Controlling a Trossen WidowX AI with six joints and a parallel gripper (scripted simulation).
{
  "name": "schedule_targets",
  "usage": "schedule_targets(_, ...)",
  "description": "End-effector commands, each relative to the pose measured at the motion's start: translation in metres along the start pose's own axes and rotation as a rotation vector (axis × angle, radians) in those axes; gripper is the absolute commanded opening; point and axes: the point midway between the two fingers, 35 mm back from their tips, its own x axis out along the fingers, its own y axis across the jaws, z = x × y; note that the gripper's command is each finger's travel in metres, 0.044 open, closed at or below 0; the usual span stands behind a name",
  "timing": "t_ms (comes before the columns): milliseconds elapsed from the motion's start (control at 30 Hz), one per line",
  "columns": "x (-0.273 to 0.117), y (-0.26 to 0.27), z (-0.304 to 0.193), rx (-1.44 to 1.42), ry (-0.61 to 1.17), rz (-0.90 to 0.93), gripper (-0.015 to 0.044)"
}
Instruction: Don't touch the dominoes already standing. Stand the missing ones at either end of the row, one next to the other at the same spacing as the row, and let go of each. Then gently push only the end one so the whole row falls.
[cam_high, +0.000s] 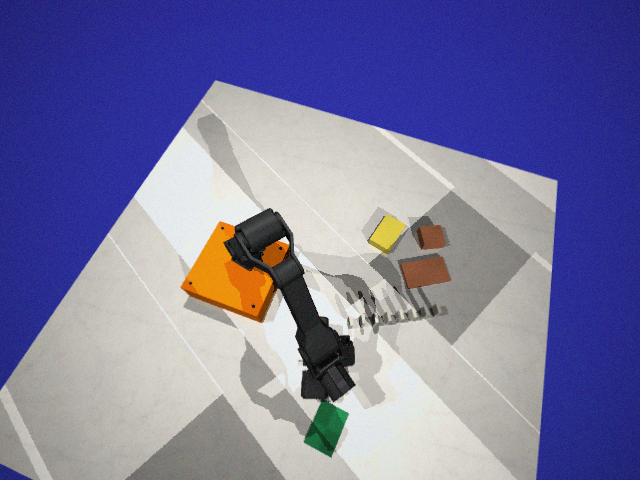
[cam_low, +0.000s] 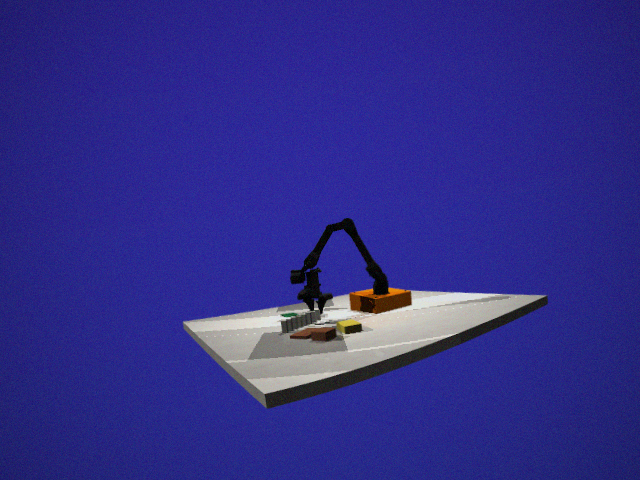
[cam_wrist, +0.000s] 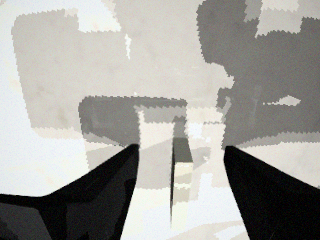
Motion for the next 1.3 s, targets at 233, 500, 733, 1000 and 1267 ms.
schedule_targets(233,0.001,0.001,0.0,0.006,0.0,0.003,0.0022)
schedule_targets(500,-0.017,0.001,-0.001,0.006,0.0,0.003,0.0022)
schedule_targets(733,-0.103,0.002,-0.007,0.006,0.0,0.003,0.0022)
schedule_targets(1000,-0.154,0.002,-0.01,0.006,0.001,0.002,0.0022)
schedule_targets(1267,-0.155,-0.05,-0.087,0.379,0.008,-0.004,0.0022)
